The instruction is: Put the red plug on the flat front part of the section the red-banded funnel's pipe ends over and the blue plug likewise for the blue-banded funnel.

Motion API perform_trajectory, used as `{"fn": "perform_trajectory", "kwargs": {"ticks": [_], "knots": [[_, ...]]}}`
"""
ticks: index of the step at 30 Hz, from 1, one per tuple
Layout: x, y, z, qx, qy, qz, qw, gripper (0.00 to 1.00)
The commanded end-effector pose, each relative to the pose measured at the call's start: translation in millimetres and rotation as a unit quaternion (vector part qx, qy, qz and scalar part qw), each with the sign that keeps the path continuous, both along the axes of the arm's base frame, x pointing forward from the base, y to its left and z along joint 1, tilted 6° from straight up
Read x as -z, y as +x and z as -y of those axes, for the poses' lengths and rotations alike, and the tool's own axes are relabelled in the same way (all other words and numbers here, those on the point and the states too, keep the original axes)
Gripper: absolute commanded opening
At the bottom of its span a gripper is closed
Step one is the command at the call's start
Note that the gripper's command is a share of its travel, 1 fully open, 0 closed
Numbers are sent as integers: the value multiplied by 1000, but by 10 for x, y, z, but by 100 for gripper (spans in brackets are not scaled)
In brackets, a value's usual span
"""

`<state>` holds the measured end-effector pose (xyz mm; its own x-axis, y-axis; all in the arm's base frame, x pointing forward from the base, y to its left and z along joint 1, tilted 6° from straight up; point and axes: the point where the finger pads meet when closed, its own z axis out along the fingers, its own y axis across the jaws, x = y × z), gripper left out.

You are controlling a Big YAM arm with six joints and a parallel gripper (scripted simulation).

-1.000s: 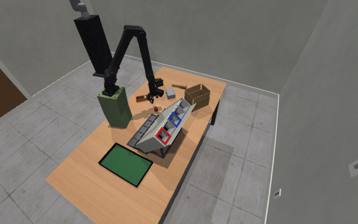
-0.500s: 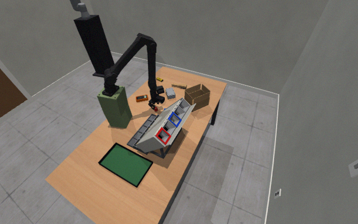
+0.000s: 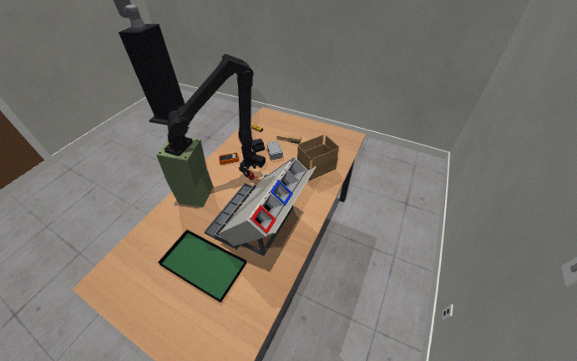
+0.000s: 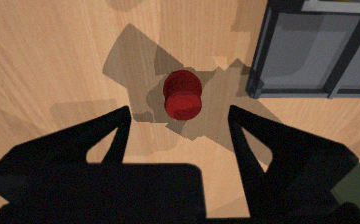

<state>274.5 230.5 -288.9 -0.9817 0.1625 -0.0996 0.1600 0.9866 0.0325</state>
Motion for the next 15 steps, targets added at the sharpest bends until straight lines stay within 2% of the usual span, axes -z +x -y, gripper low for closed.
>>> {"fn": "perform_trajectory", "kwargs": {"ticks": [1, 15], "knots": [[3, 23, 23, -1, 1, 4, 1000, 87], [222, 46, 20, -1, 2, 3, 1000, 87]]}}
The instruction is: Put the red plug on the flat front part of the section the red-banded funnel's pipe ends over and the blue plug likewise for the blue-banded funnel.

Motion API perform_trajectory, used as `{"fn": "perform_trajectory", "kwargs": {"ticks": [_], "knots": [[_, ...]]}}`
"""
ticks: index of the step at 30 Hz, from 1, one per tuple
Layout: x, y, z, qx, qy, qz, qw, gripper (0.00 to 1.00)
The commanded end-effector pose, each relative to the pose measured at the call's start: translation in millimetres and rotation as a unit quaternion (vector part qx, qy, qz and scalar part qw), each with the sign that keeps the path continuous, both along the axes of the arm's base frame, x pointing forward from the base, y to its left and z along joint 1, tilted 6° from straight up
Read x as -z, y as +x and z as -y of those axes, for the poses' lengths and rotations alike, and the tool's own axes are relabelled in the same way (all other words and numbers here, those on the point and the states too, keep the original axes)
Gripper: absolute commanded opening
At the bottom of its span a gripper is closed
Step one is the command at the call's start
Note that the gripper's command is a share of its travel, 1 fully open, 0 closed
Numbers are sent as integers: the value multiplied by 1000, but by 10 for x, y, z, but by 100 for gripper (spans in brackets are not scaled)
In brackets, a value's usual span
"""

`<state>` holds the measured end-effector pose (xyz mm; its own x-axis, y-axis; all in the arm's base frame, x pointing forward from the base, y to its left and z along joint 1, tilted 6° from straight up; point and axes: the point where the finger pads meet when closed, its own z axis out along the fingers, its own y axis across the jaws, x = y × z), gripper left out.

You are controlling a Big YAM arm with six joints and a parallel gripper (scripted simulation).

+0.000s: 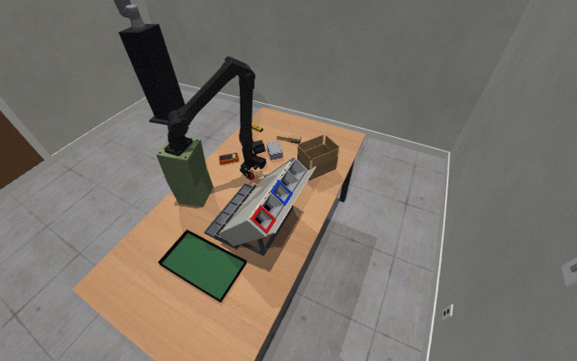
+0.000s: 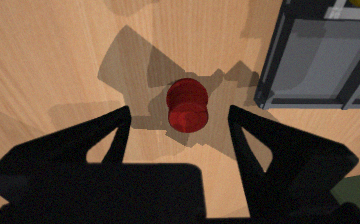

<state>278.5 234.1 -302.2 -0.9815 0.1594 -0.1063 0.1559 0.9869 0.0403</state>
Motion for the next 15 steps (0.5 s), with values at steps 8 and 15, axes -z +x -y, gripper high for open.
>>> {"fn": "perform_trajectory", "kwargs": {"ticks": [8, 15], "knots": [[136, 10, 66, 1, -2, -1, 1000, 87], [161, 12, 83, 0, -2, 0, 1000, 87]]}}
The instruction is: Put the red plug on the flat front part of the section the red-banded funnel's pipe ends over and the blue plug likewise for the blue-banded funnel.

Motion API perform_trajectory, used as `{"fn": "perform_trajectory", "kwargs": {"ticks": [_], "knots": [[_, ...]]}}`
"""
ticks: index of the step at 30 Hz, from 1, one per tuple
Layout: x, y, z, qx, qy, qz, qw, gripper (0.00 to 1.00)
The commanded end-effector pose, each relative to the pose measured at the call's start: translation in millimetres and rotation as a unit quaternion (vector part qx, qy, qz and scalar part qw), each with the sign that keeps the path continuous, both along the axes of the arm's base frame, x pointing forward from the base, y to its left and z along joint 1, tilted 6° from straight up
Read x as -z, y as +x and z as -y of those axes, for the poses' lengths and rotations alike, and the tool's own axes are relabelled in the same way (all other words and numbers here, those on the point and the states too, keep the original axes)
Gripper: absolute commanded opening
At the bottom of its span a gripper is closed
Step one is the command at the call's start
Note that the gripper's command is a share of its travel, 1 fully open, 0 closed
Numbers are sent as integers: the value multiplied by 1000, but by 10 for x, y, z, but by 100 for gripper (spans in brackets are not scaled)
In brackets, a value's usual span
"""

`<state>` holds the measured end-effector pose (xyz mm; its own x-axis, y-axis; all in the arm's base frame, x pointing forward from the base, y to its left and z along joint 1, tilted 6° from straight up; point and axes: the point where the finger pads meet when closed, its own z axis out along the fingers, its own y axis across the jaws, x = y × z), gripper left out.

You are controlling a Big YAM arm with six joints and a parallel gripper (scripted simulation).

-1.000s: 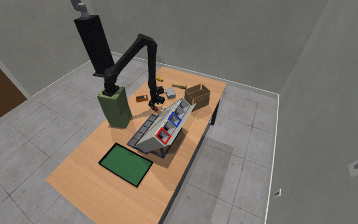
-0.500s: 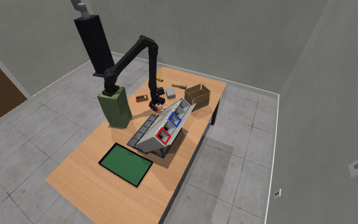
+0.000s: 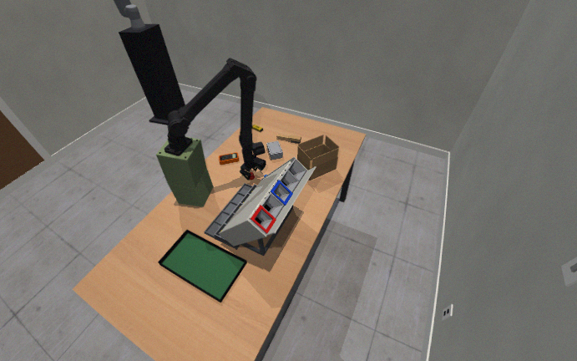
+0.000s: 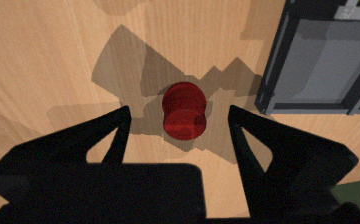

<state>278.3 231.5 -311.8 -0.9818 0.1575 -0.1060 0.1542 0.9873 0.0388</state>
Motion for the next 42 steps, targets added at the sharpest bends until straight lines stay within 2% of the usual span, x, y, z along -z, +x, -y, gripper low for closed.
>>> {"fn": "perform_trajectory", "kwargs": {"ticks": [1, 42], "knots": [[68, 15, 60, 1, -1, 0, 1000, 87], [100, 7, 97, -2, 3, 5, 1000, 87]]}}
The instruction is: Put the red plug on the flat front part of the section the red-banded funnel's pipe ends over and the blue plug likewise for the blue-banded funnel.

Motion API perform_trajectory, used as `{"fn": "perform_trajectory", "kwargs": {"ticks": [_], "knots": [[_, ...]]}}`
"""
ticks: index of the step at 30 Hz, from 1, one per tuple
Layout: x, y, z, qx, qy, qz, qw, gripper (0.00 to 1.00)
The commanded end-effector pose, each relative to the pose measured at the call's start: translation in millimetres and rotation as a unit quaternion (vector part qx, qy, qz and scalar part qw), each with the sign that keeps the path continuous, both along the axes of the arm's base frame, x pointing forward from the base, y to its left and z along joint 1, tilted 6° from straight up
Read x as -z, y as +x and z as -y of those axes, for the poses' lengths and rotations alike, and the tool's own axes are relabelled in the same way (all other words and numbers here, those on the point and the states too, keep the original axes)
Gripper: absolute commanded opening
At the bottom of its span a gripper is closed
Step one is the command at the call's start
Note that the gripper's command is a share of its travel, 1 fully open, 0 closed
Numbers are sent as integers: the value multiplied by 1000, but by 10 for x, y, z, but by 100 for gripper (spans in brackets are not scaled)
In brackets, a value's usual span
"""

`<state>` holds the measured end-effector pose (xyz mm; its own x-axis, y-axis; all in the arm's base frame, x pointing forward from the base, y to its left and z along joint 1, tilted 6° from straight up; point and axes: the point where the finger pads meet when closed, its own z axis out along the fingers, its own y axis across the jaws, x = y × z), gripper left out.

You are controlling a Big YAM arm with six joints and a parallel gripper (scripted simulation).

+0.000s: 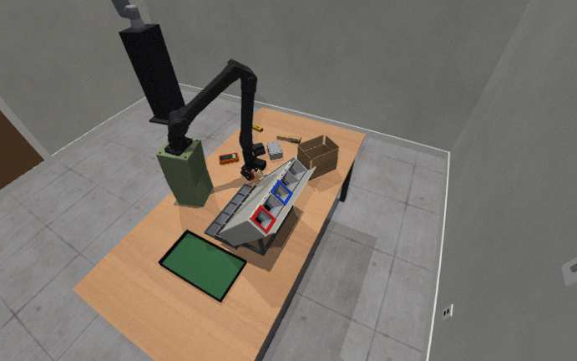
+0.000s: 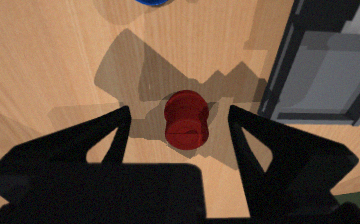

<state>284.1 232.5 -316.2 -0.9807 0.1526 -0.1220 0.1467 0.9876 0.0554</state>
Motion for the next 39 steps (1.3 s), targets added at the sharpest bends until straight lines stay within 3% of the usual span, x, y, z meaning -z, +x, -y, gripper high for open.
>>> {"fn": "perform_trajectory", "kwargs": {"ticks": [1, 39], "knots": [[57, -53, 110, 1, -4, -4, 1000, 87], [59, -105, 155, 1, -1, 1, 1000, 87]]}}
